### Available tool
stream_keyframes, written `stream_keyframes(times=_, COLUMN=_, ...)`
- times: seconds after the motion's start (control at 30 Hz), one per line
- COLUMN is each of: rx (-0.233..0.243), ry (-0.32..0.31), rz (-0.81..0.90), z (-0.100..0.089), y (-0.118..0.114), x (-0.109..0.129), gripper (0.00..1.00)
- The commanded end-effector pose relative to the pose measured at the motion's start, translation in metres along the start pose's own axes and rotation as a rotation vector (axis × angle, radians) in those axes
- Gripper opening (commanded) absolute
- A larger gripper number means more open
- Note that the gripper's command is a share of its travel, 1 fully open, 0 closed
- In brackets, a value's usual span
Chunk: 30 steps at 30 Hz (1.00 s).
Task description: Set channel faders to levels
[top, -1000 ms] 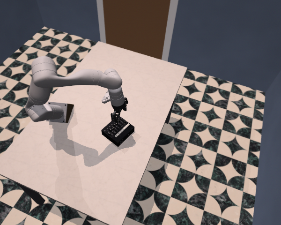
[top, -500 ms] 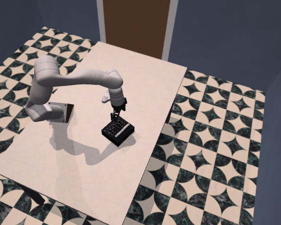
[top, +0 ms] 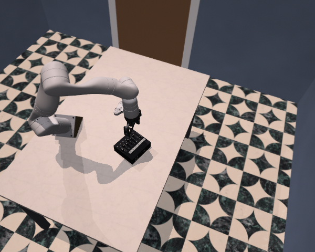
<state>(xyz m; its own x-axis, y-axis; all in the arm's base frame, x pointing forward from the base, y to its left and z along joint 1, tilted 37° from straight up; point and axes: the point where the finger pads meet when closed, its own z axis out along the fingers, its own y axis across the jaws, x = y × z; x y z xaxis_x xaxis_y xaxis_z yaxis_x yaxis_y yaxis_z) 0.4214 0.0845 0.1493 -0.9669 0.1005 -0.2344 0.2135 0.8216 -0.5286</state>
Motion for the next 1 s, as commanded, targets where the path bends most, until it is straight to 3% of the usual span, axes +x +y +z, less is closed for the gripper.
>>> stream_keyframes(times=0.0, rx=0.004, ry=0.002, rz=-0.003, z=0.002, y=0.001, x=0.001, gripper=1.00)
stream_keyframes(times=0.97, rx=0.042, ry=0.043, rz=-0.046, z=0.019, y=0.006, x=0.018, gripper=1.00)
